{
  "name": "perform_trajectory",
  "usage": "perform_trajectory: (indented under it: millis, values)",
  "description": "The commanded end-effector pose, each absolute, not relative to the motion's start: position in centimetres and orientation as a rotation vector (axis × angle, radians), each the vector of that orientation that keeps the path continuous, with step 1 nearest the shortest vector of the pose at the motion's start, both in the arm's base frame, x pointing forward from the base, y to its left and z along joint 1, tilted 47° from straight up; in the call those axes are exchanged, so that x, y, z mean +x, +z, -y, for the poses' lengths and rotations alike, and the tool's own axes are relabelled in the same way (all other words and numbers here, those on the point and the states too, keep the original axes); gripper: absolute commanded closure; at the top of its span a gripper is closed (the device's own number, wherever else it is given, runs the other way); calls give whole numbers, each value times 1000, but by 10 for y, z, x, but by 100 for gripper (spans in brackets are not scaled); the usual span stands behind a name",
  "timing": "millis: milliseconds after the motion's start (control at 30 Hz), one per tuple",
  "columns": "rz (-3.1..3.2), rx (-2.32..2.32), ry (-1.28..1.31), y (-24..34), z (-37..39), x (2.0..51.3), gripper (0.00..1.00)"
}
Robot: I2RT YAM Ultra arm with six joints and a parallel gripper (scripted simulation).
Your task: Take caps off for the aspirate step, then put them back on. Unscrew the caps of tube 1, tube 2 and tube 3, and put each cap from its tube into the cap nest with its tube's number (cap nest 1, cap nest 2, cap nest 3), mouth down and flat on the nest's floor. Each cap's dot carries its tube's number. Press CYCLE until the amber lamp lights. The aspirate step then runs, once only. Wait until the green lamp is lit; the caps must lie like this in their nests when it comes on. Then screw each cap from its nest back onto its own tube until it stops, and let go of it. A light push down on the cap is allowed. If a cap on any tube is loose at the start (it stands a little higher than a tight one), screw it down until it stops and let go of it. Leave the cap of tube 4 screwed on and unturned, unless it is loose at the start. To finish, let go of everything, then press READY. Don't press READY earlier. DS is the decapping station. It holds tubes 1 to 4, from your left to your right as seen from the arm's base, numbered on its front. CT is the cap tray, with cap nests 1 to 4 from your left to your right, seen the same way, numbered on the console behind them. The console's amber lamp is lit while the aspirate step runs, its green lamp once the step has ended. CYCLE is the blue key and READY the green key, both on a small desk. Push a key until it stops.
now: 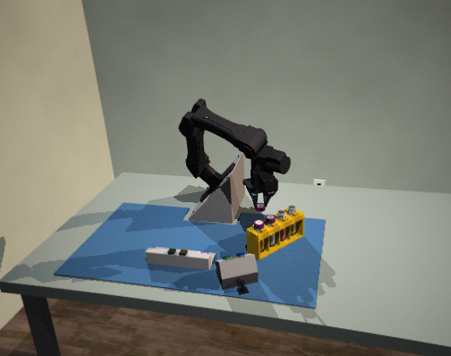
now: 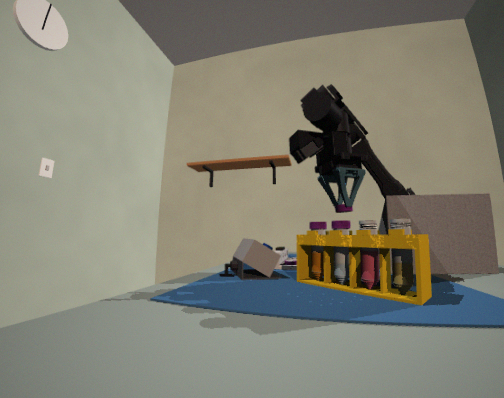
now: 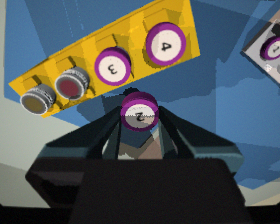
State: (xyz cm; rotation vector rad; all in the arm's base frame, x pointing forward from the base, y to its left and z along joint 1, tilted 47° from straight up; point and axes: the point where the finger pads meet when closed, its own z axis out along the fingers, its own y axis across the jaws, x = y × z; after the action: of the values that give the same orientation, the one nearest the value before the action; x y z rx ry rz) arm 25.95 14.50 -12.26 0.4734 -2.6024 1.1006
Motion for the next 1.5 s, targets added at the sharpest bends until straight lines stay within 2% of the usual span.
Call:
perform_trajectory:
  millis: [0,133,233,1100,1467]
  values:
    - [2768,157,1177,-107,-144,272,100]
    - [2799,42,1196,-102,-139,275,100]
    - [2854,-220,1233,-86,-122,284,100]
    - [2853,-219,1240,46,10,357,100]
    - [2853,-219,1240,49,13,359,100]
